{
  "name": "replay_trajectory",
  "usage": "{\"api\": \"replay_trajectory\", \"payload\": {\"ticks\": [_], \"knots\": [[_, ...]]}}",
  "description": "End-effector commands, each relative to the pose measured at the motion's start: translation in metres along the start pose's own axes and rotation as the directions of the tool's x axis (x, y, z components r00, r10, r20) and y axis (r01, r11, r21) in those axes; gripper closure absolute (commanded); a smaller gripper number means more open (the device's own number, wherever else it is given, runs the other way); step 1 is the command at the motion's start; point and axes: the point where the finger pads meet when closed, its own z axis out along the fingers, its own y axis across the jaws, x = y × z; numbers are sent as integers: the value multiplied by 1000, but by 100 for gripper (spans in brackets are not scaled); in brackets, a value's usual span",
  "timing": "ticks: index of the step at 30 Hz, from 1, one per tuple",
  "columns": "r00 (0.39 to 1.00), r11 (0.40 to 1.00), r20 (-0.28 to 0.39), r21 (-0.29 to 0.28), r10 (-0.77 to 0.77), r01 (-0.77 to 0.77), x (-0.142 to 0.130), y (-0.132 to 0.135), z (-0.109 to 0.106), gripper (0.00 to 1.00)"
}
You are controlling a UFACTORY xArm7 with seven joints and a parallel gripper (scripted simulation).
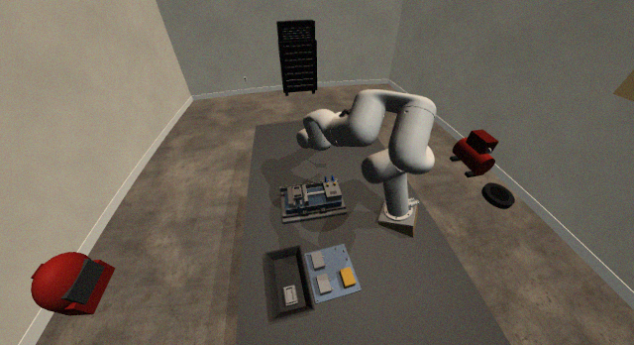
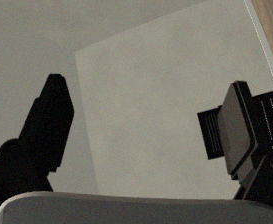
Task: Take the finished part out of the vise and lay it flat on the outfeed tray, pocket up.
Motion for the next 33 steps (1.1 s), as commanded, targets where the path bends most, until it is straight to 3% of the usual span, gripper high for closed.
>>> {"api": "replay_trajectory", "payload": {"ticks": [1, 8, 10, 11, 17, 19, 20, 22, 24, 27, 28, 29, 31, 33], "knots": [[998, 988, -64, -153, 19, -28, 12, 29, -19, 0], [985, 921, -172, -381, 17, -82, 31, 72, -62, 0], [985, 921, -172, -381, 17, -82, 31, 72, -62, 0], [977, 881, -214, -460, 7, -107, 37, 87, -81, 0], [955, 781, -296, -603, -28, -164, 49, 111, -126, 0], [951, 765, -307, -621, -34, -173, 51, 113, -133, 0], [939, 714, -340, -671, -55, -201, 55, 121, -154, 0], [936, 701, -347, -682, -61, -207, 56, 122, -159, 0], [918, 635, -385, -733, -92, -244, 61, 129, -186, 0], [918, 635, -385, -733, -92, -244, 61, 129, -186, 0], [899, 569, -419, -773, -126, -280, 65, 133, -212, 0], [899, 569, -419, -773, -126, -280, 65, 133, -212, 0], [881, 509, -447, -801, -159, -314, 69, 135, -235, 0], [879, 506, -448, -803, -161, -316, 69, 135, -237, 0]]}}
